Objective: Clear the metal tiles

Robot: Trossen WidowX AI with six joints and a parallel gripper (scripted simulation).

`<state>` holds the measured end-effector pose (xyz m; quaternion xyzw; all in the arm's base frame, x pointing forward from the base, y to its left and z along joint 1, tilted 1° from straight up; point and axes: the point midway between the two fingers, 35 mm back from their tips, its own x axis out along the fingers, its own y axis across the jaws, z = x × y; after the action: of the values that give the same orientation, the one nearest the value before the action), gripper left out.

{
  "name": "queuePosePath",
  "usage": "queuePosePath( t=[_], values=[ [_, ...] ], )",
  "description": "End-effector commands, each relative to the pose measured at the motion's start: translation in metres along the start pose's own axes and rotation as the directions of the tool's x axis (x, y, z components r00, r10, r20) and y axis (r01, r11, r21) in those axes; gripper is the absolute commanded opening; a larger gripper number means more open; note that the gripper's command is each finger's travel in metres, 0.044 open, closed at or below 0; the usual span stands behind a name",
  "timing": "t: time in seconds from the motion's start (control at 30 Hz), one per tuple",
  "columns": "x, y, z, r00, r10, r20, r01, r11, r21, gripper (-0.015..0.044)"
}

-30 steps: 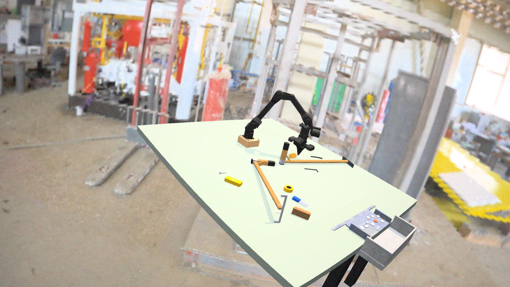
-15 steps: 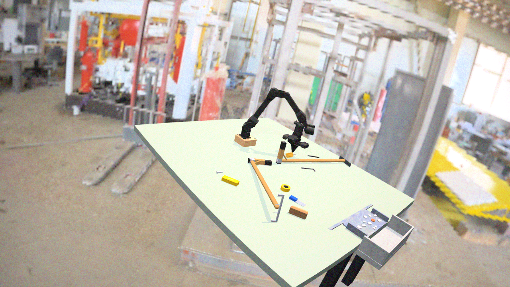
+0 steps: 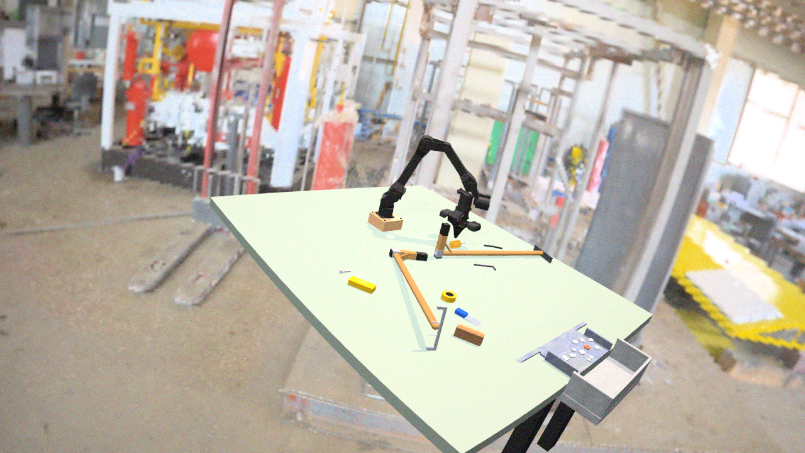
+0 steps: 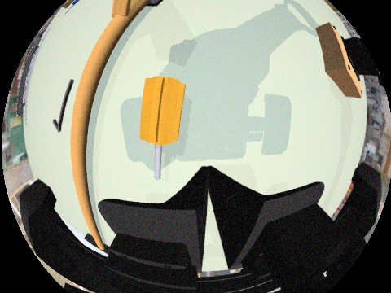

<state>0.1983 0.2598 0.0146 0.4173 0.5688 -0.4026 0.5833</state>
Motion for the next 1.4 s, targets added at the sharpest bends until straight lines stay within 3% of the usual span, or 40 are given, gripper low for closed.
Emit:
queuePosePath(
  t=[0.0, 1.37],
  values=[
    [-0.001, -0.005, 0.0, 1.0, 0.004, -0.002, -0.004, 1.0, 0.003, 0.0],
    [0.006, -0.073, 0.009, 1.0, -0.002, -0.002, 0.002, 1.0, 0.003, 0.0]
  ],
)
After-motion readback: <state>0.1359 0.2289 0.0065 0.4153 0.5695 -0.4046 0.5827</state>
